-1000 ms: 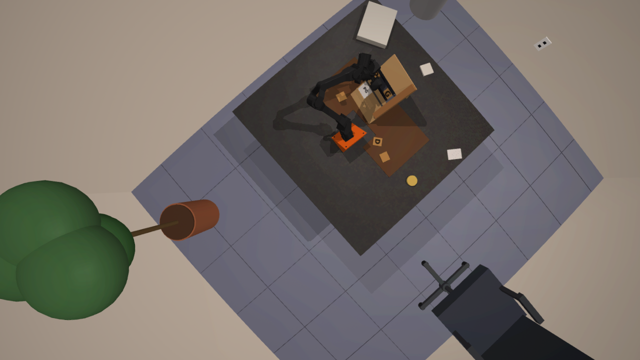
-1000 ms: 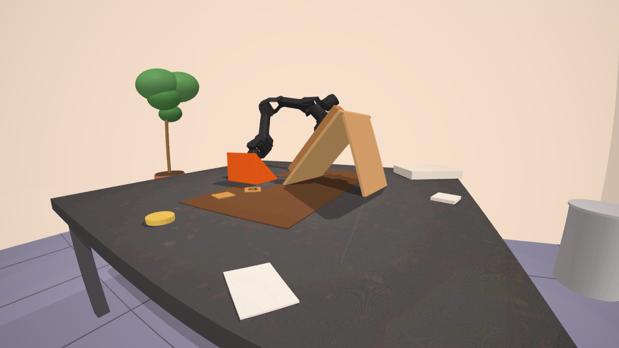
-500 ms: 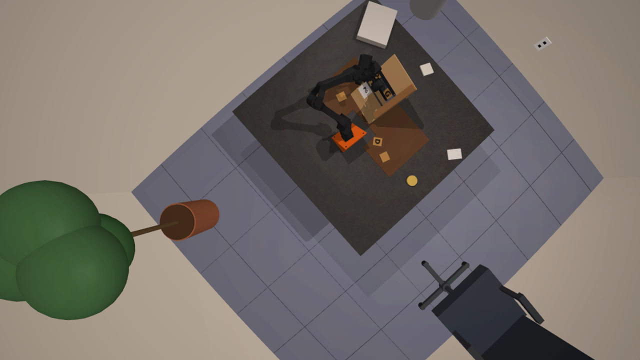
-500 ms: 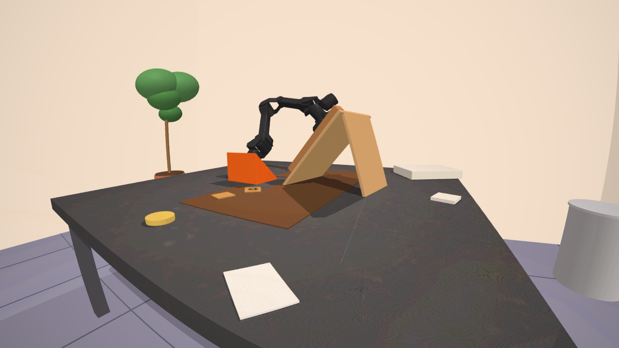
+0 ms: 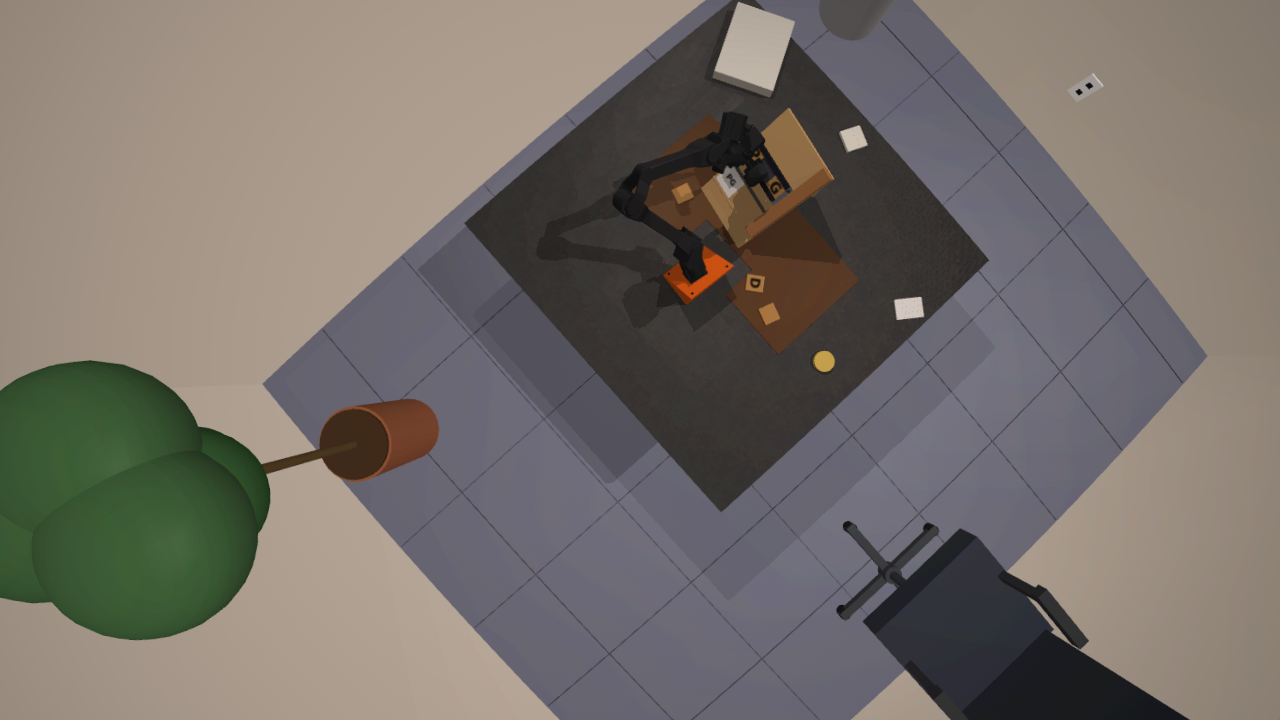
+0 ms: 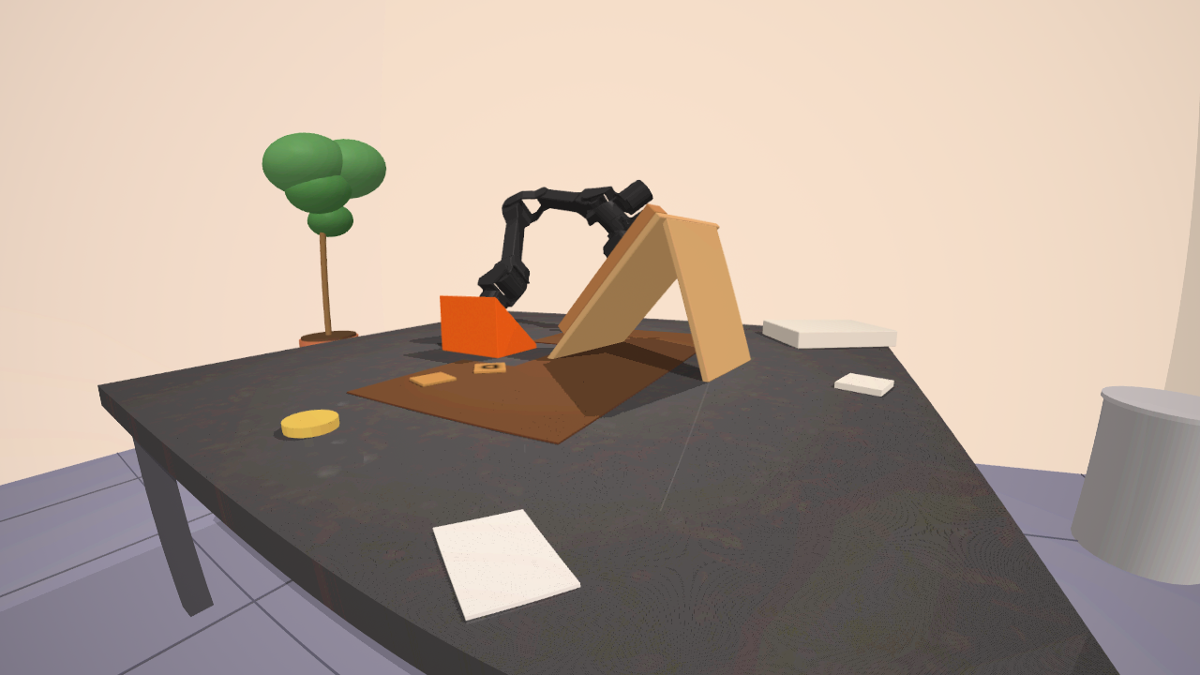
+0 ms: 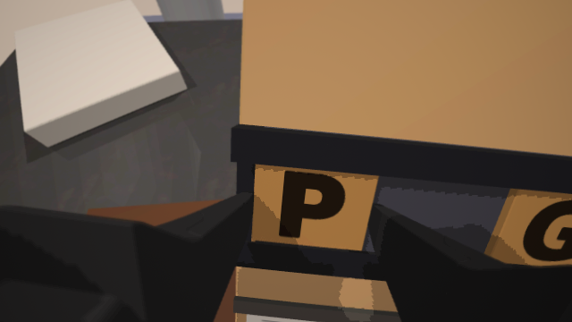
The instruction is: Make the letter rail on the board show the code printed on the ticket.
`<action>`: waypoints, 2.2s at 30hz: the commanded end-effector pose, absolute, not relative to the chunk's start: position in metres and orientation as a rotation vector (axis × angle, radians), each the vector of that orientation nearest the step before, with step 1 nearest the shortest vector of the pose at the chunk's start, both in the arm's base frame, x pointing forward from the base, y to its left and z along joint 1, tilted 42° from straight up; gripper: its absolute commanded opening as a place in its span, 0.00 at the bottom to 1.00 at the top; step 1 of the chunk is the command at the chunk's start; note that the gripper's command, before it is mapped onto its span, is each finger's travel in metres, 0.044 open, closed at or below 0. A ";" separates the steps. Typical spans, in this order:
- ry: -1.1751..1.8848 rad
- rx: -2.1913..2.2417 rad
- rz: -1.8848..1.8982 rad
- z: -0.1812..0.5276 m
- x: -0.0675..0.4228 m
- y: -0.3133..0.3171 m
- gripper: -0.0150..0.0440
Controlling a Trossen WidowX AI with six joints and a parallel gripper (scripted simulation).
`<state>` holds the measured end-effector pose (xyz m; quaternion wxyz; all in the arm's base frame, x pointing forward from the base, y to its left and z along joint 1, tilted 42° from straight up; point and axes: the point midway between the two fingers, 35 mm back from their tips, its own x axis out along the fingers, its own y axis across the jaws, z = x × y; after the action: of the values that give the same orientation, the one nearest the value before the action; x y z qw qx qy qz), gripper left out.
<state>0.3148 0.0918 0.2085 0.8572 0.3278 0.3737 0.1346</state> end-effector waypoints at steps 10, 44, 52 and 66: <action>0.785 0.685 0.287 0.202 0.314 0.086 0.25; 0.786 0.684 0.286 0.187 0.314 0.069 0.25; 0.786 0.684 0.286 0.183 0.314 0.065 0.25; 0.787 0.683 0.286 0.177 0.314 0.058 0.25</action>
<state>0.3144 0.0588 0.1785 0.8574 0.3266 0.3746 0.1338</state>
